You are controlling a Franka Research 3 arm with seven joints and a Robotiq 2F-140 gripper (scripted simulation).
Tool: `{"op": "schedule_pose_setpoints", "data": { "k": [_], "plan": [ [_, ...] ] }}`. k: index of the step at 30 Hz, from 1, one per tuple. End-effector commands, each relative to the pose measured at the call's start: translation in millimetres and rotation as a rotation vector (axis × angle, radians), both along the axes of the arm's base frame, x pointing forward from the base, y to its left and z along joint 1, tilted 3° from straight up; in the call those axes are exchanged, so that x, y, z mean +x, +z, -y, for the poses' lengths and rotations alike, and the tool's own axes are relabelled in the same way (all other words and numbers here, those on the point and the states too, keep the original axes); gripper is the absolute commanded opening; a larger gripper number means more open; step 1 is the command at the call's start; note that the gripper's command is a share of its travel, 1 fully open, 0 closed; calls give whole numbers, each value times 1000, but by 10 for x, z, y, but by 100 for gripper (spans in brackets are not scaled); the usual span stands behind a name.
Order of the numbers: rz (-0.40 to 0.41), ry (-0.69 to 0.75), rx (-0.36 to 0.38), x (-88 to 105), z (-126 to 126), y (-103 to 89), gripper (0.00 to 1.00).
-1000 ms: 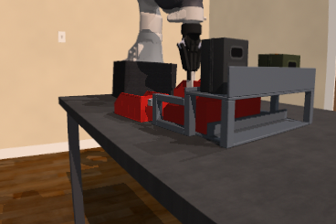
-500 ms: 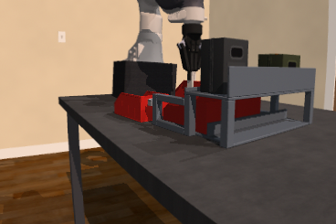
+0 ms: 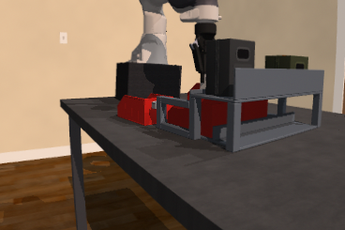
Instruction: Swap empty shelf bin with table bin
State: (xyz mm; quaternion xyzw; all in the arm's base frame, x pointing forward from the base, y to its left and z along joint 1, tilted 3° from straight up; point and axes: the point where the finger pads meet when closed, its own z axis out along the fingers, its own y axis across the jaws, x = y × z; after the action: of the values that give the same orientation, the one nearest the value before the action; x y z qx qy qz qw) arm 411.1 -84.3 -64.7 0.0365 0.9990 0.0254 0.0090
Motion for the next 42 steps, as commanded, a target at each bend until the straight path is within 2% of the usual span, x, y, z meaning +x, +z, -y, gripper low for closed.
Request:
{"op": "schedule_pose_setpoints", "data": {
  "k": [1, 14, 21, 23, 29, 42],
  "plan": [
    [-4, -8, 2, 22, -4, 4, 0],
    [-18, -8, 3, 28, -2, 9, 0],
    [-143, -1, 15, 80, 6, 62, 0],
    [-143, -1, 15, 80, 6, 62, 0],
    [-230, 3, 24, 117, 13, 99, 0],
    [-241, 4, 25, 122, 13, 104, 0]
  ]
}}
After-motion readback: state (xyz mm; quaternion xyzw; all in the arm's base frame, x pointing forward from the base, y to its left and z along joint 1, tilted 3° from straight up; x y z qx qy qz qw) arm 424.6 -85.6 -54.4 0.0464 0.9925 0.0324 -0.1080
